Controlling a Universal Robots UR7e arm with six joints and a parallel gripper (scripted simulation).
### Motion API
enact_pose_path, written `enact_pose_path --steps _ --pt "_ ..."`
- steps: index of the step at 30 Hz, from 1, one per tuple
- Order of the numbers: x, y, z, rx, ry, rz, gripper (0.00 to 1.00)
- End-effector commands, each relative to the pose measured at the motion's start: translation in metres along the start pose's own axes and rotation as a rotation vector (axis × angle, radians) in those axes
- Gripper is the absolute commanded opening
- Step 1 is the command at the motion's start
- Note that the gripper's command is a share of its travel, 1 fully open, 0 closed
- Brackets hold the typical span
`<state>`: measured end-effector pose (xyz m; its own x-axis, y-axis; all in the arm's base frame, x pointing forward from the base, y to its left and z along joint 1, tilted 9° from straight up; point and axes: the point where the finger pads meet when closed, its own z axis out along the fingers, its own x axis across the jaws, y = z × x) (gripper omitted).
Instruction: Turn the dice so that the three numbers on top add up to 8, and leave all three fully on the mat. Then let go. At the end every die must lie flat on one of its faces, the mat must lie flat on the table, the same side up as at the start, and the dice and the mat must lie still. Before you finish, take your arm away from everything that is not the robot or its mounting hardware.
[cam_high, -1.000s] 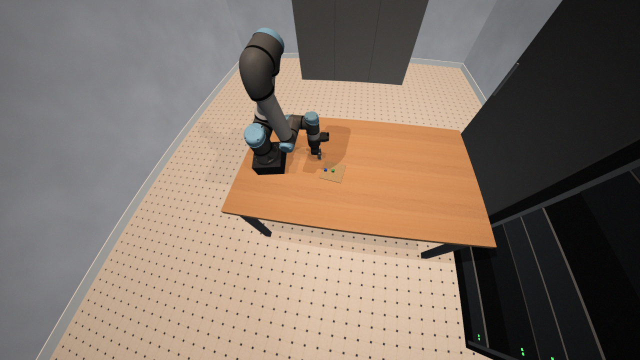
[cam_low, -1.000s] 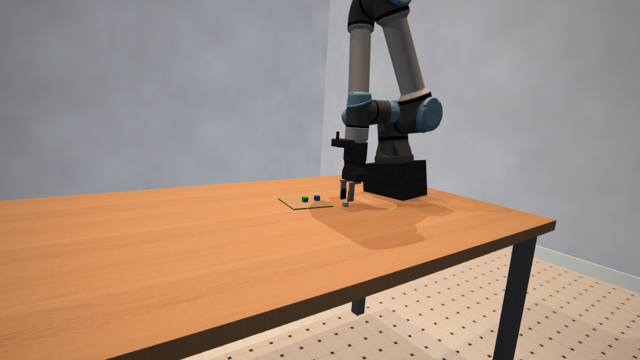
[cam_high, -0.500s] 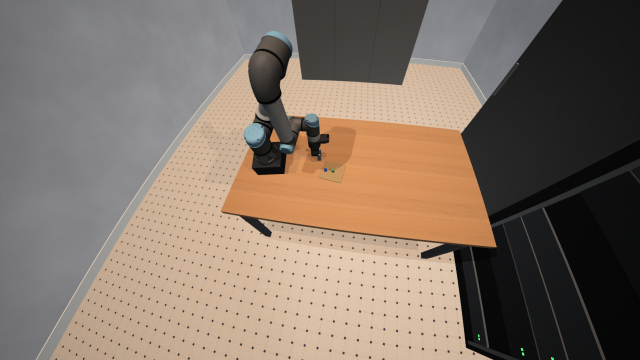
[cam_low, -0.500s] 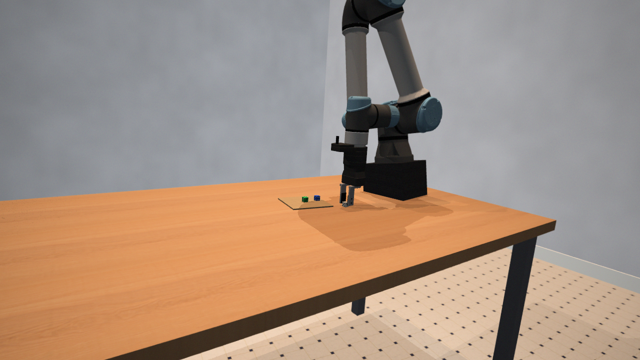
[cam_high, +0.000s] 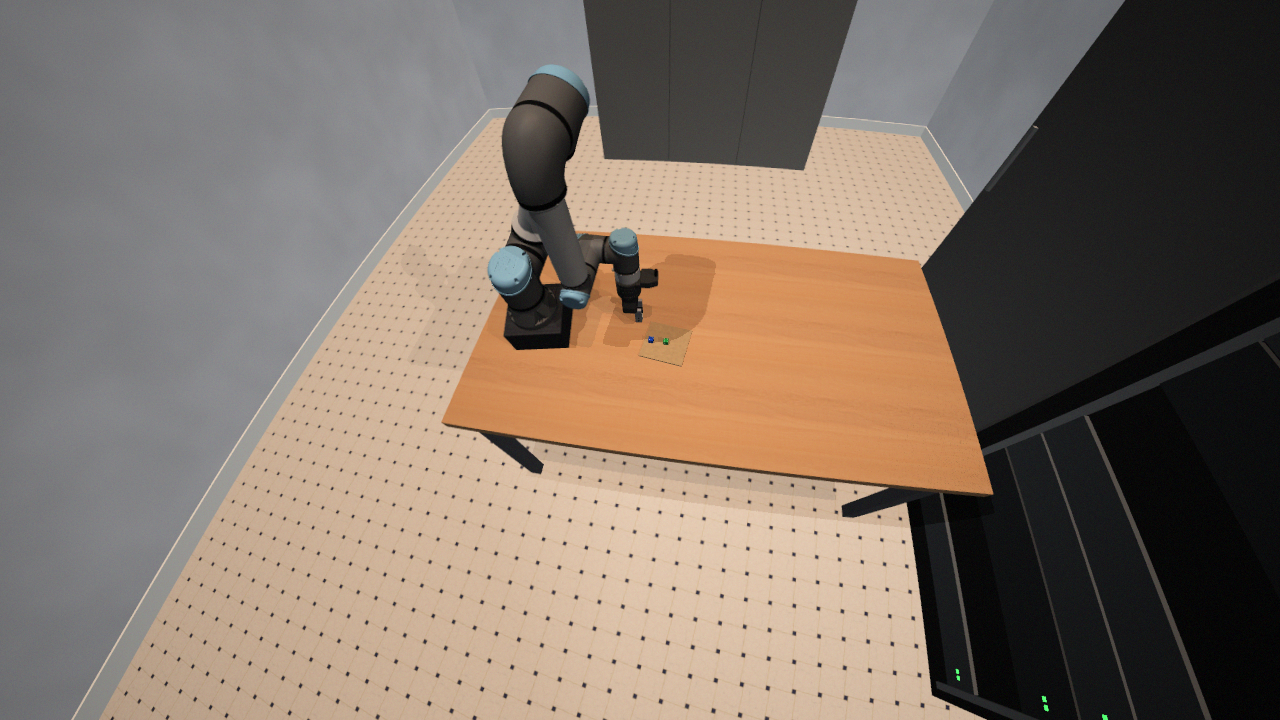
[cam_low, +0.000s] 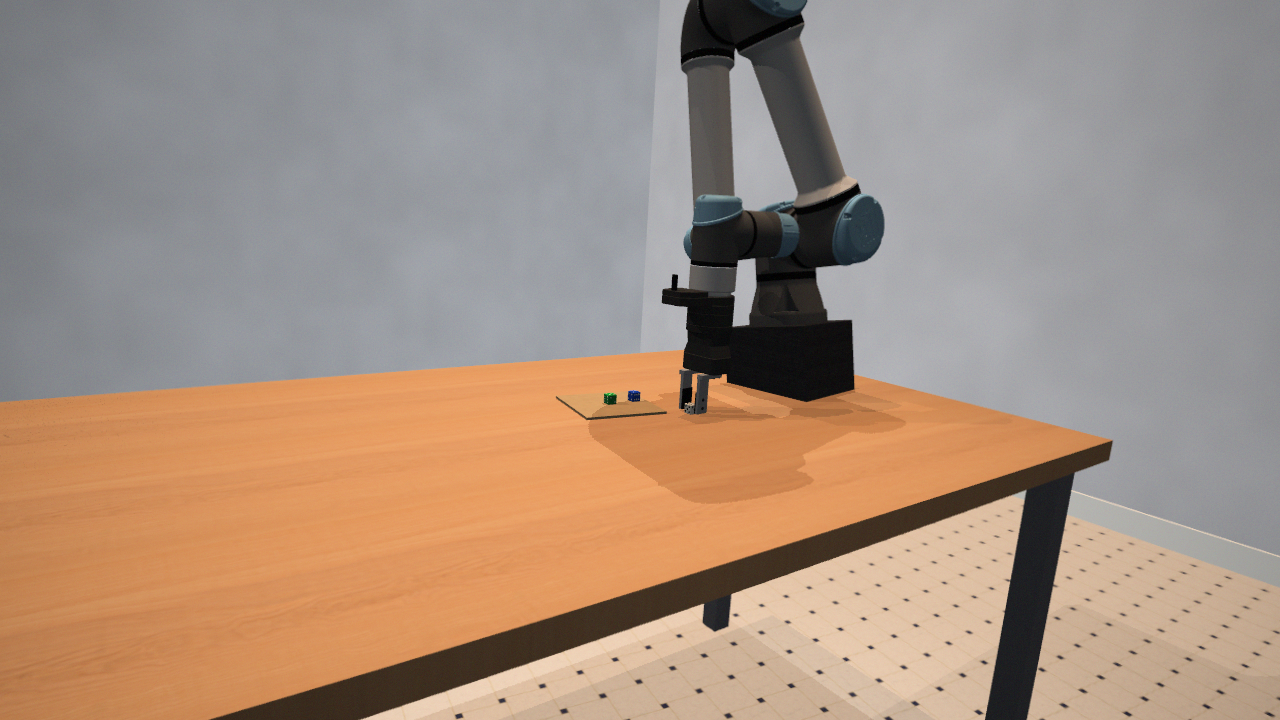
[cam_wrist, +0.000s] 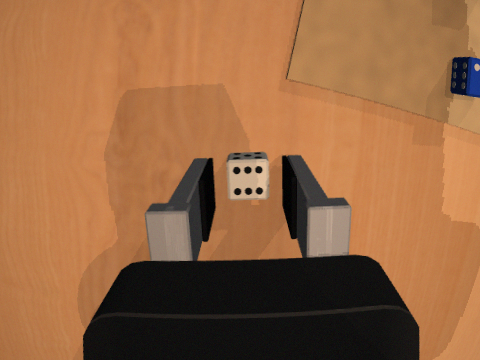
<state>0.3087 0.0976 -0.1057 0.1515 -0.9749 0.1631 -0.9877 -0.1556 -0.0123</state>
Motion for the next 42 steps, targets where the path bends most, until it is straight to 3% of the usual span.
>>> enact_pose_path --steps 1,26,27,42 --pt "0.0000 -0.0003 -0.0002 0.001 0.000 0.000 0.64" --pt "0.0000 -0.0003 -0.0002 0.001 0.000 0.000 0.64" --pt "0.0000 -0.0003 -0.0002 0.001 0.000 0.000 0.34" --pt "0.0000 -0.0003 -0.0002 0.001 0.000 0.000 0.34"
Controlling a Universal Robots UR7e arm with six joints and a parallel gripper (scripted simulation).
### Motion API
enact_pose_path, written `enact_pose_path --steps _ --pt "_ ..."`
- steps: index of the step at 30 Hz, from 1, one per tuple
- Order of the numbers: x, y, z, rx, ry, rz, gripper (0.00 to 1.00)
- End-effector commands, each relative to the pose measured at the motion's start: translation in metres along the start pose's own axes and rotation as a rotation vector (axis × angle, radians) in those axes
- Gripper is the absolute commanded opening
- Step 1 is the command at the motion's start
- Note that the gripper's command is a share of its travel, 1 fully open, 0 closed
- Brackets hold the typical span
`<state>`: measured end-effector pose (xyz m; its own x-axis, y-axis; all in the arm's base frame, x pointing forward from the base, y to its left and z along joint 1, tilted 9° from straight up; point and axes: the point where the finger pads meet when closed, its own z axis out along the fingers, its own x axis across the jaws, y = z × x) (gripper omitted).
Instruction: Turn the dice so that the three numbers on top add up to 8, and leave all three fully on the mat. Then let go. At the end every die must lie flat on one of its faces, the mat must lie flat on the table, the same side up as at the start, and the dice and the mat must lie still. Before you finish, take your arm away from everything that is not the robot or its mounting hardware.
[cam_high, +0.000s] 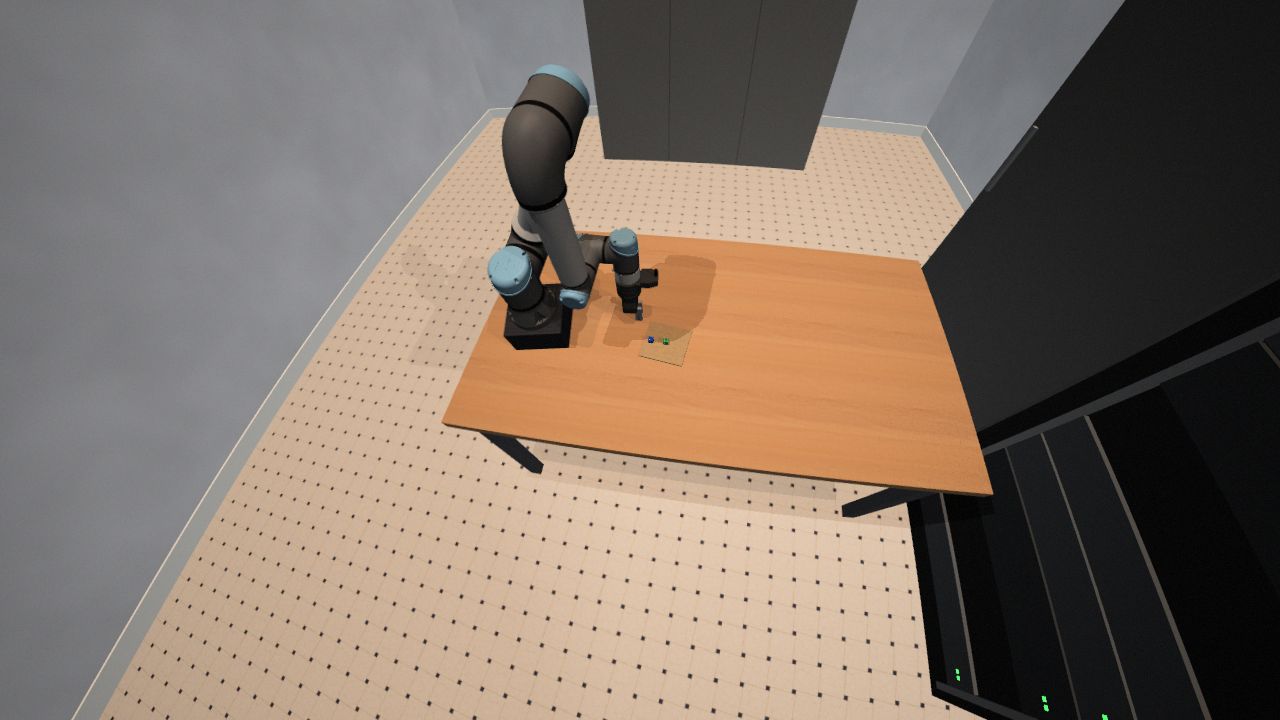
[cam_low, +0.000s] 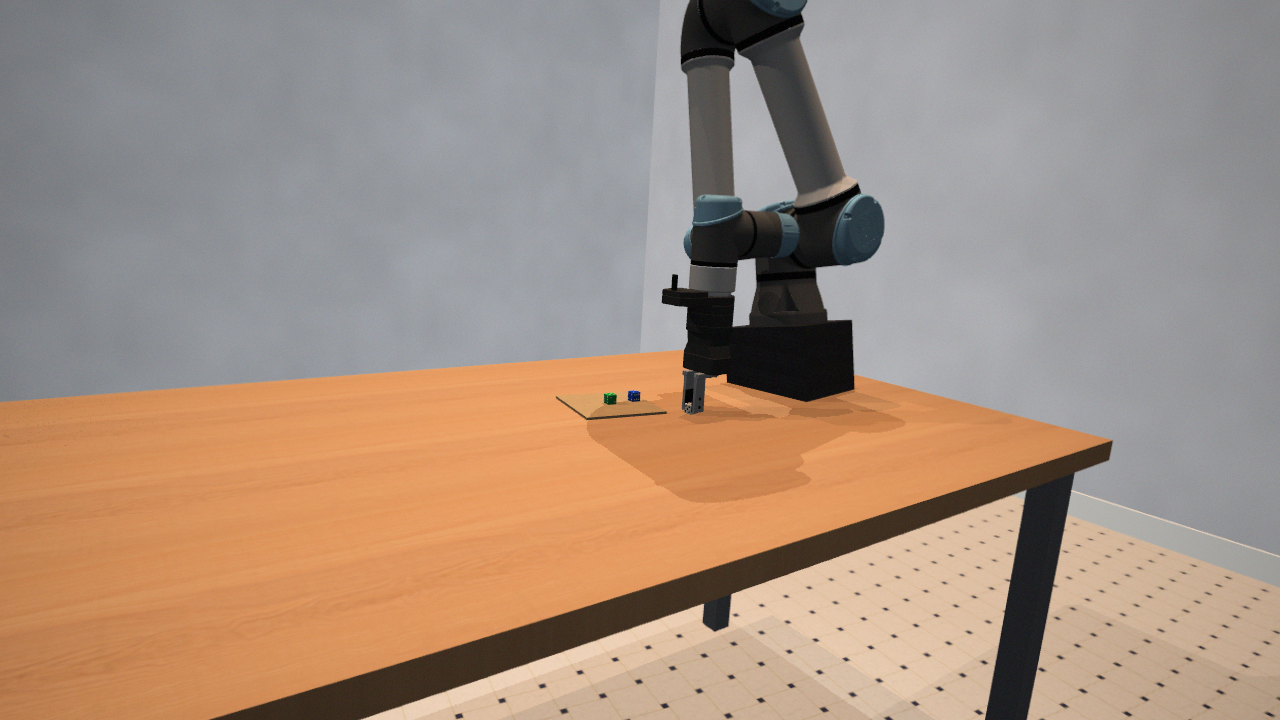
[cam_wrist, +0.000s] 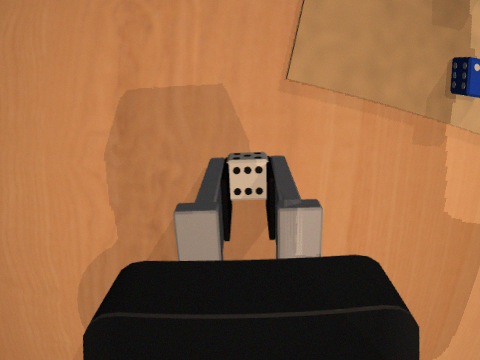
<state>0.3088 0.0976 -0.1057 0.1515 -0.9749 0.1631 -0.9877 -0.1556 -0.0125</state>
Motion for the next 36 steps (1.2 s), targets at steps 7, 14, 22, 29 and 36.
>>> enact_pose_path --steps 7,14,22,29,36 --pt "0.0000 -0.0003 -0.0002 0.001 0.000 0.000 0.34" --pt "0.0000 -0.0003 -0.0002 0.001 0.000 0.000 0.34" --pt "0.0000 -0.0003 -0.0004 0.001 0.000 0.000 0.34" --pt "0.0000 -0.0003 -0.0030 0.001 0.000 0.000 0.34" --pt "0.0000 -0.0003 -0.0098 0.001 0.000 0.000 0.34"
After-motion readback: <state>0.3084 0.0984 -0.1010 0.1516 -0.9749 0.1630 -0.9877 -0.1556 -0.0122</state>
